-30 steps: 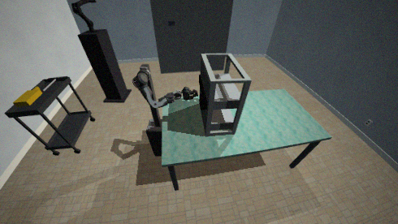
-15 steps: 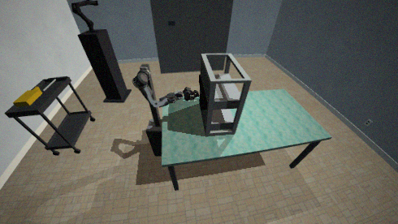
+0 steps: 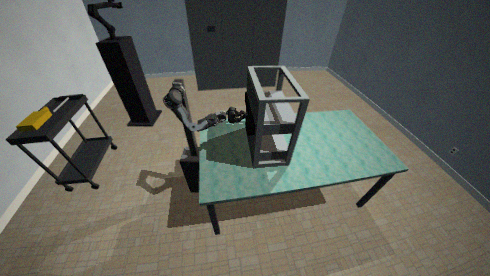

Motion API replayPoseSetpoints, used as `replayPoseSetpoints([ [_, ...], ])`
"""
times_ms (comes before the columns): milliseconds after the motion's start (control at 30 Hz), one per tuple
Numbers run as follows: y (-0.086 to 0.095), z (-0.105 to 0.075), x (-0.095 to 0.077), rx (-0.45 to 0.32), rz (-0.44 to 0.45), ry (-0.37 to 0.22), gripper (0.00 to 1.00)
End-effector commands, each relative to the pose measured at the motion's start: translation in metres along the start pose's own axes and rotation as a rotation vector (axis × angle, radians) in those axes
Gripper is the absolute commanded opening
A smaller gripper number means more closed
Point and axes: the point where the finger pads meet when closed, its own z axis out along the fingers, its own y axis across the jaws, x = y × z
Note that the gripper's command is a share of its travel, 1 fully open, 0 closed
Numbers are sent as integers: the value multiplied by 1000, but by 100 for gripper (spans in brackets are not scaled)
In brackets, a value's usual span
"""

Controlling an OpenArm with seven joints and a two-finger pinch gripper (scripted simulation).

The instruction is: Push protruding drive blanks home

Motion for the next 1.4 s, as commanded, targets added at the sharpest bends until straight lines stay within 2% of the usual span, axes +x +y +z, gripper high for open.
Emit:
replayPoseSetpoints([
  [0,3,1,1,-9,1,3,0],
  [233,3,1,0,-9,1,3,0],
  [433,1,10,0,-7,1,3,0],
  [1367,4,14,0,-9,2,4,0],
])
